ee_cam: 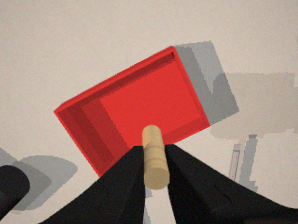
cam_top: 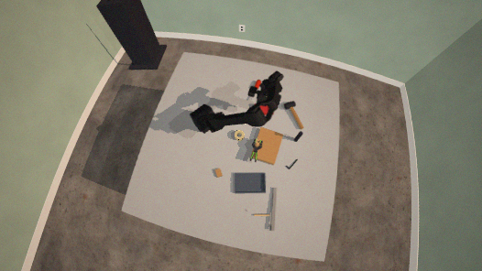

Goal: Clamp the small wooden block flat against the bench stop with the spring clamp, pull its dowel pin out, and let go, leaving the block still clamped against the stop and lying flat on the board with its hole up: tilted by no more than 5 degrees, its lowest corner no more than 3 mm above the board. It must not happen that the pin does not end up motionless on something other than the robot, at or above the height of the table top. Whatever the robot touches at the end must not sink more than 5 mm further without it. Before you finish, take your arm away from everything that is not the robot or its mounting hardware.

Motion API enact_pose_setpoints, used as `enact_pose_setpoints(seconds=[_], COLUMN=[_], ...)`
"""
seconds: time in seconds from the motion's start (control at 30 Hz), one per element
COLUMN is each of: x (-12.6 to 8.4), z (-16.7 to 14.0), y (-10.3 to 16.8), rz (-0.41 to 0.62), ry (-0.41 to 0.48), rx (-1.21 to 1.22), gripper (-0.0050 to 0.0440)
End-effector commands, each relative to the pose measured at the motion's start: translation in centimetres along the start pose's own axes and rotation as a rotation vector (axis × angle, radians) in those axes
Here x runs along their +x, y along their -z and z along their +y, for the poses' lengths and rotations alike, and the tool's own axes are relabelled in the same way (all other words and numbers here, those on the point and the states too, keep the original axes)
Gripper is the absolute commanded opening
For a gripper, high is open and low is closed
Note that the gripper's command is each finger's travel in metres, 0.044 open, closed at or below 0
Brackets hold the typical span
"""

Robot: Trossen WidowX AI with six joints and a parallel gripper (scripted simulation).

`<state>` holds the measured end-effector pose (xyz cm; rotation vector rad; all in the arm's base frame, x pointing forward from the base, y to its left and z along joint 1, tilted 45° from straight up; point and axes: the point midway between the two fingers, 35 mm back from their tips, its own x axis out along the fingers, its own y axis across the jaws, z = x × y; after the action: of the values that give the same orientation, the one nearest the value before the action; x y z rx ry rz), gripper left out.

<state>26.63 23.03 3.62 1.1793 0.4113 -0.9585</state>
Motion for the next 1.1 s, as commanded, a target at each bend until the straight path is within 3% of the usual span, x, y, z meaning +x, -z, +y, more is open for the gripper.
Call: enact_pose_setpoints(seconds=[0.0, 0.2, 1.07], x=[0.0, 0.1, 4.1], z=[-0.3, -0.3, -0.2], y=[0.5, 0.6, 0.7], rz=[-0.006, -0.006, -0.005], ry=[-0.006, -0.006, -0.005], rx=[0.001, 0.002, 0.002], gripper=[0.0000, 0.0000, 0.0000])
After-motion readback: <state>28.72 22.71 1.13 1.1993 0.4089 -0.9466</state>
